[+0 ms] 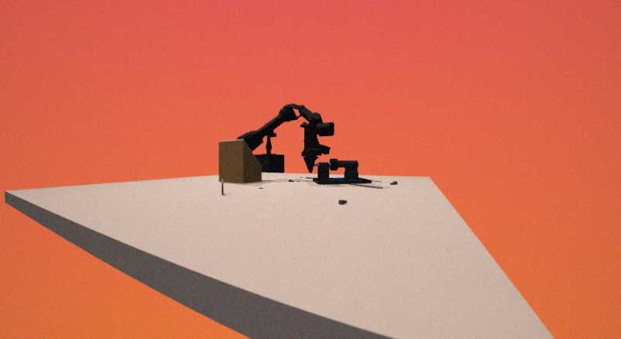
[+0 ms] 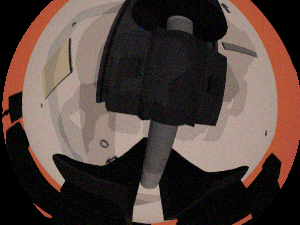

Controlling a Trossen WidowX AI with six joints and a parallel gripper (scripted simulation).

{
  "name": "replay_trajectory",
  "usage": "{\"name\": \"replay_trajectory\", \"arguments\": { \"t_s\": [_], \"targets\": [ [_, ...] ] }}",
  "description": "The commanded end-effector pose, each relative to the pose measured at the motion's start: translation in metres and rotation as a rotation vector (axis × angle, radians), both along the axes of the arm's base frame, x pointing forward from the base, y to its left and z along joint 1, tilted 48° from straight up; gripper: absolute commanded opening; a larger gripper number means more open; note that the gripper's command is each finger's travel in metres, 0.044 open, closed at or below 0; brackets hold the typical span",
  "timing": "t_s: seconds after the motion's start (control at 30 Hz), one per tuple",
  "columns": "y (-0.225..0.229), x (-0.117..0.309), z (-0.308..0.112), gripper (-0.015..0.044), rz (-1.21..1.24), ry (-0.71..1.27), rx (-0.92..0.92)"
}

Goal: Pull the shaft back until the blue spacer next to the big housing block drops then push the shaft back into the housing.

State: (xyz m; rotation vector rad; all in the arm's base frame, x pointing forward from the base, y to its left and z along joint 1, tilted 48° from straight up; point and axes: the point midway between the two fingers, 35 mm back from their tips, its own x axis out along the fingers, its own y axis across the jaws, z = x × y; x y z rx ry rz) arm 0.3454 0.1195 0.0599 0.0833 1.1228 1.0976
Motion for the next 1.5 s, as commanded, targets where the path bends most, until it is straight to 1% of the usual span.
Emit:
{"name": "replay_trajectory", "arguments": {
  "t_s": [0.0,1.47],
  "targets": [
    [0.001,0.003,0.003,0.0,-0.002,-0.003,0.007],
    [0.007,0.013,0.01,0.0,-0.002,-0.004,0.007]
  ]
}}
